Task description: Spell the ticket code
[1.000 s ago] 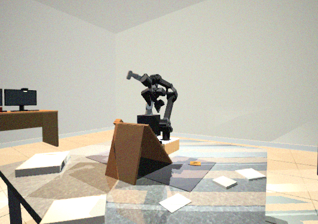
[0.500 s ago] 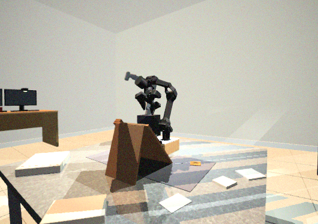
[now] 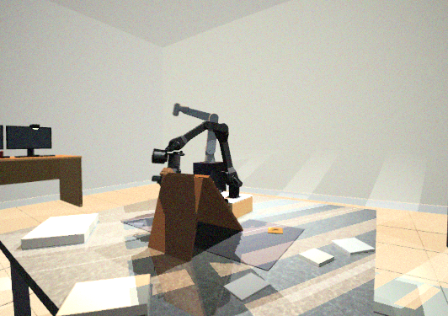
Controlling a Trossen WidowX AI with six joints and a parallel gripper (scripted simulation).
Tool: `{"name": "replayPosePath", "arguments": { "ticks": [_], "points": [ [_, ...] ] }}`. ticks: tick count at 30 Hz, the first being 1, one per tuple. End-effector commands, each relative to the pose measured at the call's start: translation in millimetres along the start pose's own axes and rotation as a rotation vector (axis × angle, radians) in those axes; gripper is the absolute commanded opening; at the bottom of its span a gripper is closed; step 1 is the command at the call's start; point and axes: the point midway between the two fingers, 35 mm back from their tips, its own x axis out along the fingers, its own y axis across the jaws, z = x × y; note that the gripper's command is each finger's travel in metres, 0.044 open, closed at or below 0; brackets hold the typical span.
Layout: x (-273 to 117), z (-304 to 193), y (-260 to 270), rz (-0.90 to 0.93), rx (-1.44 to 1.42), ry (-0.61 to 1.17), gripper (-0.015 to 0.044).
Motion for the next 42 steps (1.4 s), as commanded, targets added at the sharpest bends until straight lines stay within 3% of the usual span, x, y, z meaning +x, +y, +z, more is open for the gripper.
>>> {"name": "replayPosePath", "arguments": {
  "ticks": [1, 4, 13, 19, 42],
  "points": [
    [42, -45, -15, 0.027, 0.188, 0.105, 0.0340],
    [60, -64, -19, 0.037, 0.265, 0.147, 0.0340],
    [61, -67, -16, 0.037, 0.265, 0.147, 0.0340],
    [90, -71, -14, 0.037, 0.265, 0.147, 0.0340],
    [111, -75, -12, 0.038, 0.265, 0.148, 0.0340]
  ]
}}
